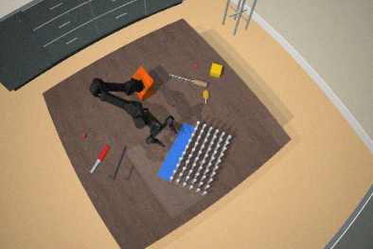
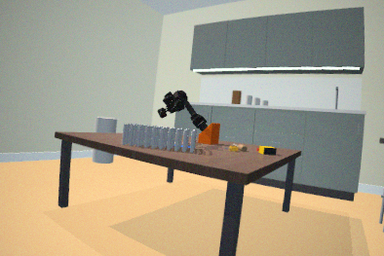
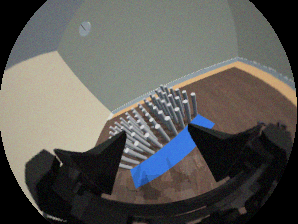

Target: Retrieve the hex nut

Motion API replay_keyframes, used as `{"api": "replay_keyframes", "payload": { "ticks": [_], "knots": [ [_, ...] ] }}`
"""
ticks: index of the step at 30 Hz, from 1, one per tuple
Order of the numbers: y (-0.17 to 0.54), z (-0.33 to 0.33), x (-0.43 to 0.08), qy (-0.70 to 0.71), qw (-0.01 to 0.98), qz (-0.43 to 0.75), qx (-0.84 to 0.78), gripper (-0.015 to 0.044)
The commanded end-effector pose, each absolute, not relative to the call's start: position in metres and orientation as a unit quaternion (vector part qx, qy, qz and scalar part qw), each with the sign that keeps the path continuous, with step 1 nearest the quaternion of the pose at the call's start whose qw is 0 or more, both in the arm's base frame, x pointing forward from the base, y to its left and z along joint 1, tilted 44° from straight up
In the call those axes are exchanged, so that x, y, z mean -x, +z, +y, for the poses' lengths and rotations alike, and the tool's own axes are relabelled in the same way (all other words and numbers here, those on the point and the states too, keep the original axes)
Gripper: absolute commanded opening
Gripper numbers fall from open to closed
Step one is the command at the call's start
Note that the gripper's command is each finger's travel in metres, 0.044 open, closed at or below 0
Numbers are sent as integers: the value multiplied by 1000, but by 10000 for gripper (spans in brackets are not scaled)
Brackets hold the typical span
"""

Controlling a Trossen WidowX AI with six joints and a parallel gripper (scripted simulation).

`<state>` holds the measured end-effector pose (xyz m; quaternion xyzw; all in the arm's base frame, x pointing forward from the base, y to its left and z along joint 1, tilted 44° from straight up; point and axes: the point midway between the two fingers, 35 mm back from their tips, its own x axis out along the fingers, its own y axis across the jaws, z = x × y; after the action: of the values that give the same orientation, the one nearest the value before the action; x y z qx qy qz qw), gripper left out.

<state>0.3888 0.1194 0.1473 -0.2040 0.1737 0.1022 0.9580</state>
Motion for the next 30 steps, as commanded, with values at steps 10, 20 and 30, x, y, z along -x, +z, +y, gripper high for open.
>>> {"api": "replay_keyframes", "payload": {
  "ticks": [10, 20, 30],
  "knots": [
    [105, 98, -376, 68, 947, 238, 204, 440],
    [105, 98, -376, 68, 947, 238, 204, 440],
    [105, 98, -376, 68, 947, 238, 204, 440]
  ]
}}
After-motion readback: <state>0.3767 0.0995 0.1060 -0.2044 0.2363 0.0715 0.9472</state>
